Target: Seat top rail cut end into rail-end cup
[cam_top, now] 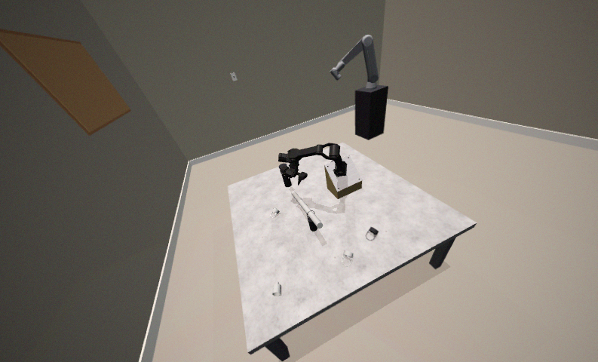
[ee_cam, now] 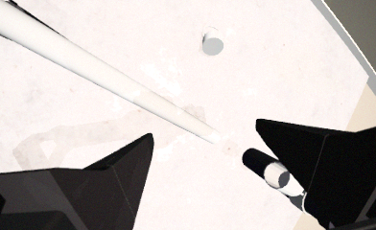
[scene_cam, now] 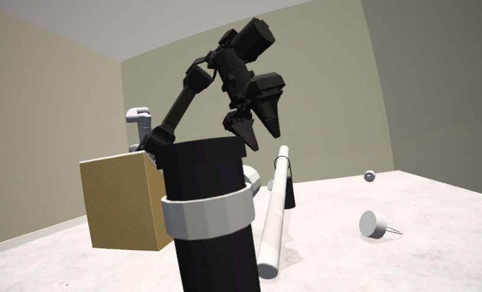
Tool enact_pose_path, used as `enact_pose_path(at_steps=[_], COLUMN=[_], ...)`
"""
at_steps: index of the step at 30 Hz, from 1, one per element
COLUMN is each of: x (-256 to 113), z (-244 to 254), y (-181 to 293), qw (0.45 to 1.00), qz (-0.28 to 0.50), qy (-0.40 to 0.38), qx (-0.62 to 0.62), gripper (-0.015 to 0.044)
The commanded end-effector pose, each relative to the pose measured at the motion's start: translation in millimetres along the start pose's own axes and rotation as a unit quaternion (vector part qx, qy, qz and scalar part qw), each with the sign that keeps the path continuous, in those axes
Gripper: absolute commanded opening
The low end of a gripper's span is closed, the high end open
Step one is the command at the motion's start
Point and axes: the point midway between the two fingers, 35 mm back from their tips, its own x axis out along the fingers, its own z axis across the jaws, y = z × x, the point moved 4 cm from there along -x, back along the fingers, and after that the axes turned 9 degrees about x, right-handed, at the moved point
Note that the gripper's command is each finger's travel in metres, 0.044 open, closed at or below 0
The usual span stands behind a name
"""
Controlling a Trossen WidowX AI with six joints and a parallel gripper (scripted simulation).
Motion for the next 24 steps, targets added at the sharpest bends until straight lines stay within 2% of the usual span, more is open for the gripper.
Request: enact_pose_path(at_steps=[1,4,6,18,24], x=[38.2,56.4,60.7,60.7,94.4], z=[5.6,9.7,10.7,10.7,16.5], y=[-5.0,-5.4,-5.3,-5.3,2.5], qw=[0.959,0.909,0.895,0.895,0.895], qz=[0.055,0.067,0.068,0.068,0.068], qy=[-0.068,-0.110,-0.120,-0.120,-0.121], qx=[-0.269,-0.396,-0.424,-0.424,-0.424], gripper=[0.0440,0.0440,0.0440,0.0440,0.0440])
